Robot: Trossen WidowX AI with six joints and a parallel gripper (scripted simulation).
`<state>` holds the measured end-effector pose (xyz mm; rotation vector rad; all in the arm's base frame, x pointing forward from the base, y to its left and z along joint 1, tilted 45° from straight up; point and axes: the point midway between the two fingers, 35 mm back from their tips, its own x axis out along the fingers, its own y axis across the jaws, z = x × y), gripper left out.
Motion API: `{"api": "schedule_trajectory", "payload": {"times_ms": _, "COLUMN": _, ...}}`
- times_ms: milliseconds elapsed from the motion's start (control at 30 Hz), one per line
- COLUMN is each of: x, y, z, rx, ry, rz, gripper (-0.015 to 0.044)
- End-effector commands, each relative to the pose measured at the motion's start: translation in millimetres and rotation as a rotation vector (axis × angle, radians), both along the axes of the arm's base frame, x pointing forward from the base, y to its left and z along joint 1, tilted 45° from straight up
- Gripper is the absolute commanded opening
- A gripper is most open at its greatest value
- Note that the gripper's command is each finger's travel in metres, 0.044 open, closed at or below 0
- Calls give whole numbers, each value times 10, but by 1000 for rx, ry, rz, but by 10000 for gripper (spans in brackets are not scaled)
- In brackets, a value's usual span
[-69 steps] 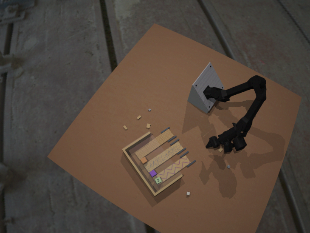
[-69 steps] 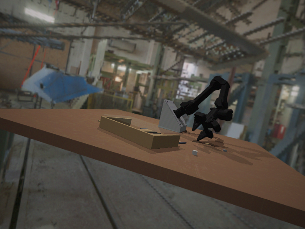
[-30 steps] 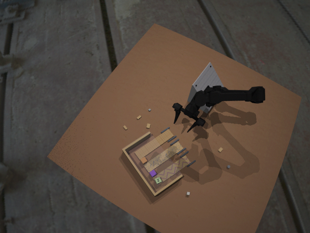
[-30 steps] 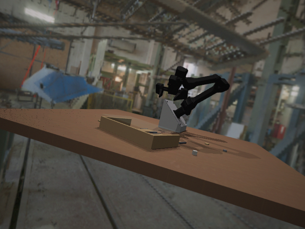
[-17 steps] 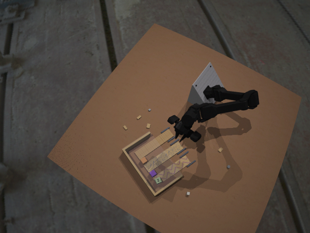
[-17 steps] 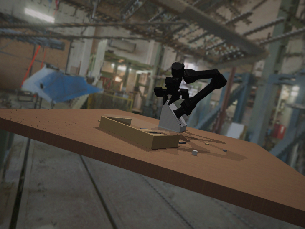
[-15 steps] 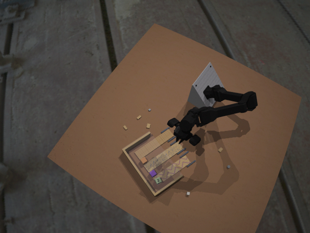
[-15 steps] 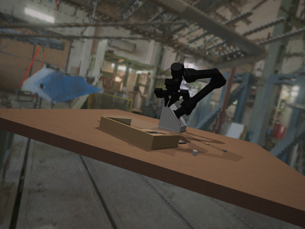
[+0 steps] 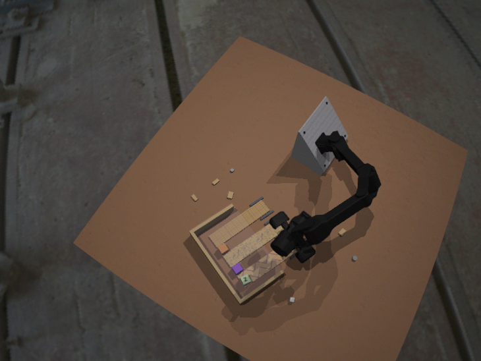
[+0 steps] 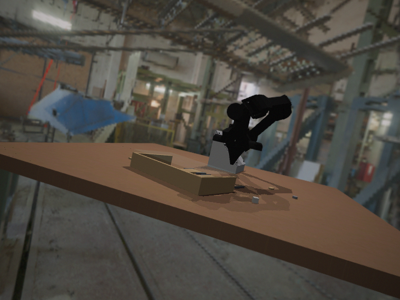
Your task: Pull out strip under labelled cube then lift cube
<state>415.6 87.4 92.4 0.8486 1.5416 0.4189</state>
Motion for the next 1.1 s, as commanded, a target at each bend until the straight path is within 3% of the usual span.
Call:
{"api": "schedule_trajectory", "payload": {"times_ms": 0, "x": 6, "y": 57, "z": 5, "rx": -12, "ry": 41, "rz": 11, "gripper": 0}}
{"api": "schedule_trajectory", "payload": {"times_ms": 1067, "x": 40, "y": 406, "z": -325, "rx": -11, "ry": 41, "rz": 11, "gripper": 0}}
